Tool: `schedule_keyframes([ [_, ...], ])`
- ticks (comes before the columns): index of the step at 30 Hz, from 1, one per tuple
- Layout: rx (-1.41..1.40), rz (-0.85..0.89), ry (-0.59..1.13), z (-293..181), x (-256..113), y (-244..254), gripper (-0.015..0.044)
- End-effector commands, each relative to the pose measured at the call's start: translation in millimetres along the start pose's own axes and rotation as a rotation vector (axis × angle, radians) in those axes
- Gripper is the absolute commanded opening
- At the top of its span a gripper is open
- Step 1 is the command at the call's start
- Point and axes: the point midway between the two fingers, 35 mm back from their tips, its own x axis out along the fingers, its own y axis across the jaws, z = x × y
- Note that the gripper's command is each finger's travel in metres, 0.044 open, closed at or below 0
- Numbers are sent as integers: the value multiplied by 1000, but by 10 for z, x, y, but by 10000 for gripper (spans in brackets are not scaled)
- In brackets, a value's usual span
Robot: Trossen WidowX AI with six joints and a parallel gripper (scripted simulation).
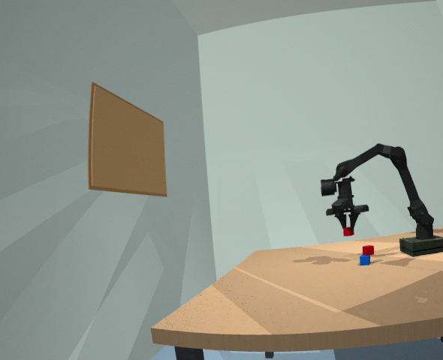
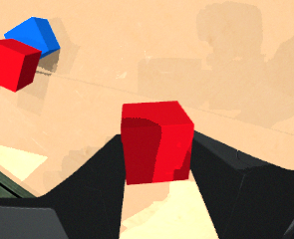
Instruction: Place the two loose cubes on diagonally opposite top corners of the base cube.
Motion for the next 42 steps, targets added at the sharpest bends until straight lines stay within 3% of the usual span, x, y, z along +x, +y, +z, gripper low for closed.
schedule_keyframes([
  [1, 33, -4, 4, 95, 0, 87, 105],
  [42, 420, 8, -1, 765, 77, 933, 105],
])
